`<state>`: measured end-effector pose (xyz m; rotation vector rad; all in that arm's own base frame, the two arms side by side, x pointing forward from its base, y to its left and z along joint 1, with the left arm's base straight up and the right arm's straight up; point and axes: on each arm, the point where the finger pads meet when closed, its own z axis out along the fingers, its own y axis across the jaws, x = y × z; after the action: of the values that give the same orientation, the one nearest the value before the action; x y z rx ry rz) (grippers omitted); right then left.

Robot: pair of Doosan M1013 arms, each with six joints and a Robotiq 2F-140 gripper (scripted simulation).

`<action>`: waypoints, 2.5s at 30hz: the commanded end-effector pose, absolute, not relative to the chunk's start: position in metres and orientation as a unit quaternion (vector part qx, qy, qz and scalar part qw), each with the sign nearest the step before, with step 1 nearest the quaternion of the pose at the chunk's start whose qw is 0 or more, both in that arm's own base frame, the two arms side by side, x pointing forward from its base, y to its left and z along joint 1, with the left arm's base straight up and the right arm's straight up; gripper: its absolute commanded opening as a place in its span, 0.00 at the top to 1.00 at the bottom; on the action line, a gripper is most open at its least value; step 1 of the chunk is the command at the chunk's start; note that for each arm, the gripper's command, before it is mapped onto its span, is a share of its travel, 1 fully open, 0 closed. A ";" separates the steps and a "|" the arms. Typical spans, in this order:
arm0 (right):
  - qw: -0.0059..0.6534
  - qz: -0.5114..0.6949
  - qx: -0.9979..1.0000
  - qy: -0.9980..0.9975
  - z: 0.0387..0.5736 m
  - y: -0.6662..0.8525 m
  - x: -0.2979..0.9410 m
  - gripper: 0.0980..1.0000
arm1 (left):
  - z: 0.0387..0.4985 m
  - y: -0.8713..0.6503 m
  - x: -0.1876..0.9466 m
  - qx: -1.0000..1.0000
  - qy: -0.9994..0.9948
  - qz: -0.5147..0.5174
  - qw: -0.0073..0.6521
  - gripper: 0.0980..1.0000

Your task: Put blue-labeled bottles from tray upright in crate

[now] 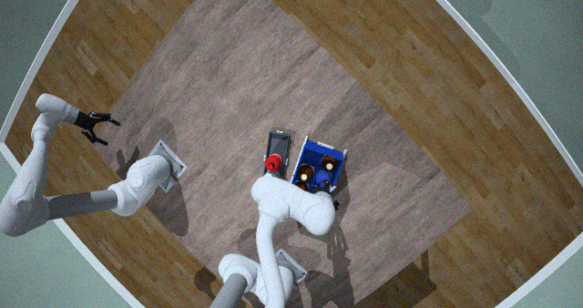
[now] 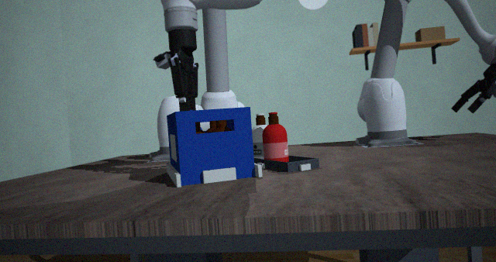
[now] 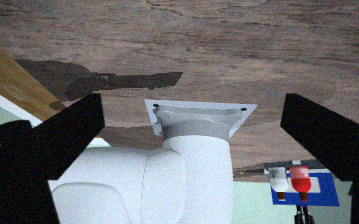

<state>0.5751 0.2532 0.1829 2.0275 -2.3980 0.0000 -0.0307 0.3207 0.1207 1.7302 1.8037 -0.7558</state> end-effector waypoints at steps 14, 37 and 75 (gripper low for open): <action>0.000 0.000 0.646 -0.764 0.179 0.253 0.575 1.00 | 0.121 0.321 -0.031 0.640 0.667 -0.279 0.262 0.00; 0.000 0.000 0.646 -0.764 0.170 0.253 0.575 1.00 | 0.121 0.321 -0.031 0.640 0.667 -0.279 0.262 0.00; 0.000 0.000 0.646 -0.764 0.165 0.253 0.575 1.00 | 0.121 0.321 -0.031 0.640 0.667 -0.279 0.262 0.00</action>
<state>0.5751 0.2532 0.1647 2.0276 -2.3980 0.0000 -0.0307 0.3207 0.1207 1.7302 1.8037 -0.7558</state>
